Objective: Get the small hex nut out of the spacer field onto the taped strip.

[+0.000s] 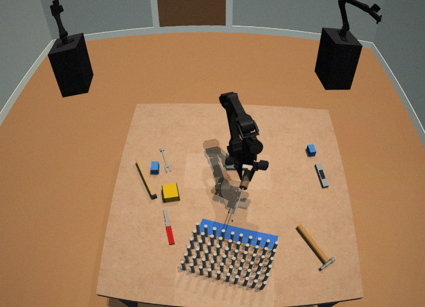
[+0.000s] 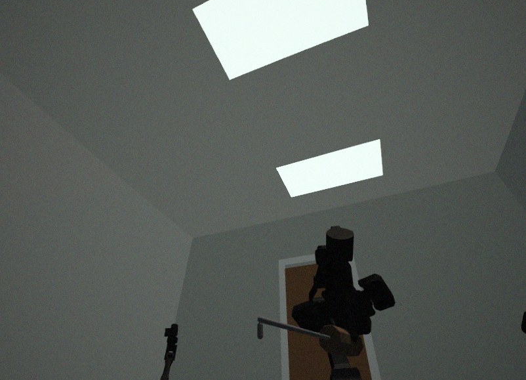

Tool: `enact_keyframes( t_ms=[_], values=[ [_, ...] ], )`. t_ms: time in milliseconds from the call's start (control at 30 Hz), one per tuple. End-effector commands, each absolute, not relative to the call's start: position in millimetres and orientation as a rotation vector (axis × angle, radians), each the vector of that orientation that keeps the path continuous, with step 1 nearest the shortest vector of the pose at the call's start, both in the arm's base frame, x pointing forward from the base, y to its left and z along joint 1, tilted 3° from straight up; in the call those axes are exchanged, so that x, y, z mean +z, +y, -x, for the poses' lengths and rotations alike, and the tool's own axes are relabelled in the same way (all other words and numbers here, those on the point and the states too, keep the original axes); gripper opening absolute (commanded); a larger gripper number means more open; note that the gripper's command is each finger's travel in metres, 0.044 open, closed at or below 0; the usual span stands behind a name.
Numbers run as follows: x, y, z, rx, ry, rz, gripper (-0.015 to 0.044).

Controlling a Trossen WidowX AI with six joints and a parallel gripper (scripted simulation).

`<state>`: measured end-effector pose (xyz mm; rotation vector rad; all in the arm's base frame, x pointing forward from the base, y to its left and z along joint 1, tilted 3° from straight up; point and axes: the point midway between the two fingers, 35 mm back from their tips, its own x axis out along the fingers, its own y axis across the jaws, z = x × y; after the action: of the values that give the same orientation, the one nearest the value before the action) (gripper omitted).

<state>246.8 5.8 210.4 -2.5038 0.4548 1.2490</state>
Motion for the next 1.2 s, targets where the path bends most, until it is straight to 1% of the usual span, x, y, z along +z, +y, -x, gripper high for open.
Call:
enact_keyframes(
  t_ms=[0,167,633,1167],
  values=[
    [209.1,-3.5,-241.5,1.227,0.45,2.528,0.0],
    [198.5,-3.3,-245.7,1.227,0.449,2.529,0.0],
    [134.2,-4.2,-259.8,1.225,0.446,2.531,0.0],
    [63.6,-7.9,-252.4,1.224,0.445,2.532,0.0]
  ],
)
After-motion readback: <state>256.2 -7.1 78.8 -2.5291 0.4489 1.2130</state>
